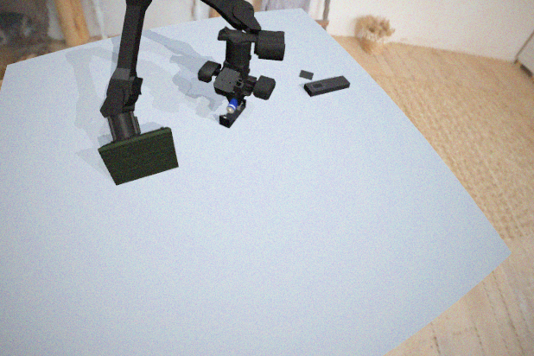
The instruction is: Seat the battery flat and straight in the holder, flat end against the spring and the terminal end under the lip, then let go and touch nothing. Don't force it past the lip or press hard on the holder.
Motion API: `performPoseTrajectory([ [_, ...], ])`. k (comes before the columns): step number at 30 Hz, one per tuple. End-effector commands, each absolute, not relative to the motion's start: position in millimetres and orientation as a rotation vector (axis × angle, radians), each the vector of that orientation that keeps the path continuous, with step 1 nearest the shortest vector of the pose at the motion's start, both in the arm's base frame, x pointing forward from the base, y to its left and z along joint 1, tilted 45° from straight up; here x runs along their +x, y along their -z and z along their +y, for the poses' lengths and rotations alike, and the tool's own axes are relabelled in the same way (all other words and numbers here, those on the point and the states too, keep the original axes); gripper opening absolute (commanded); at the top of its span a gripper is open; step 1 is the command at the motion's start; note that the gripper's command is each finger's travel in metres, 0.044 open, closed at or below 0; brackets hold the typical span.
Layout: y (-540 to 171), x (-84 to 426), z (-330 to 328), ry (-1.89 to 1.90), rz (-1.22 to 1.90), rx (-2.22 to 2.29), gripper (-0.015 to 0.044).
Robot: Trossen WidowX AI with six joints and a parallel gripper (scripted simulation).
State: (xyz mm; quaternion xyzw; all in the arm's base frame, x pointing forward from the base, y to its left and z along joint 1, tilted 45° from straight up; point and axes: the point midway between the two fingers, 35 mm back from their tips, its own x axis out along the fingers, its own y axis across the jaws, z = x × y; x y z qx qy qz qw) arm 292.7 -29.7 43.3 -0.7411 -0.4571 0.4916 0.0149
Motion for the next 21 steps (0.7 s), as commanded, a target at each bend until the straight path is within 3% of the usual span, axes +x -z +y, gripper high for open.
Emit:
performPoseTrajectory([
  [1, -64.2, 299.9, -15.8, -1.547, -1.314, -2.257, 0.0075],
  [21, -34.8, 299.2, 12.6, -1.885, -1.372, -2.085, 0.0075],
])
